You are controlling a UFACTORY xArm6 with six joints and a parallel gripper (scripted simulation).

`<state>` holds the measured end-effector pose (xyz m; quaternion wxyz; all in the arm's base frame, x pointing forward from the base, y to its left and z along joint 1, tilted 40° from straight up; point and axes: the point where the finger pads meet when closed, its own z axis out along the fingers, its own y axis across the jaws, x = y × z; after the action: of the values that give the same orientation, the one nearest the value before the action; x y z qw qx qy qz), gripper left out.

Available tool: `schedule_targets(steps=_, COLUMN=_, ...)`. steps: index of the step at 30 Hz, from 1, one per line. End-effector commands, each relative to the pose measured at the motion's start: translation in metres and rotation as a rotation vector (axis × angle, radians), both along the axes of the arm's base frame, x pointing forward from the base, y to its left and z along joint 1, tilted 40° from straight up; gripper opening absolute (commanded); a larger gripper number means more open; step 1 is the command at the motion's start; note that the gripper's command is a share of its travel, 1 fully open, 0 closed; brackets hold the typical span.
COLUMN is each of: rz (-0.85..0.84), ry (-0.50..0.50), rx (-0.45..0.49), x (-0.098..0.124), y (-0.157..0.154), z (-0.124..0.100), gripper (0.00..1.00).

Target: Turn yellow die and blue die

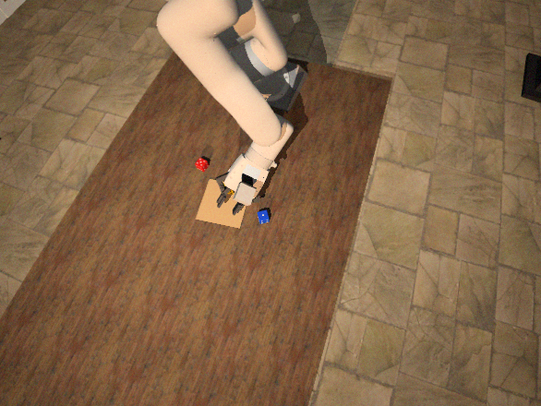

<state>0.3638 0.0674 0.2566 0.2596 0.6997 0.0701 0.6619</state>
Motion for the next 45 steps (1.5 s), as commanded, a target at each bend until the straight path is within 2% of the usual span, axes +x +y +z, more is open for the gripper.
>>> schedule_targets(steps=1, rz=-0.121, ry=0.123, rx=-0.015, x=-0.001, y=-0.010, z=0.003, gripper=0.47)
schedule_targets(steps=7, rz=-0.171, ry=0.242, rx=-0.005, x=-0.006, y=-0.010, z=0.002, gripper=0.47)
schedule_targets(steps=10, rz=-0.173, ry=0.253, rx=-0.003, x=-0.006, y=-0.010, z=0.002, gripper=0.47)
schedule_targets(steps=12, rz=-0.186, ry=0.337, rx=0.011, x=-0.011, y=-0.005, z=0.002, gripper=0.47)
schedule_targets(steps=24, rz=-0.134, ry=0.574, rx=0.070, x=-0.028, y=0.022, z=0.007, gripper=0.47)
schedule_targets(steps=26, rz=-0.134, ry=0.574, rx=0.070, x=-0.028, y=0.022, z=0.007, gripper=0.47)
schedule_targets(steps=29, rz=-0.082, ry=0.655, rx=0.098, x=-0.035, y=0.038, z=0.012, gripper=0.47)
schedule_targets(steps=34, rz=-0.013, ry=0.729, rx=0.128, x=-0.043, y=0.056, z=0.020, gripper=0.47)
schedule_targets(steps=45, rz=0.150, ry=0.835, rx=0.184, x=-0.059, y=0.092, z=0.044, gripper=0.47)
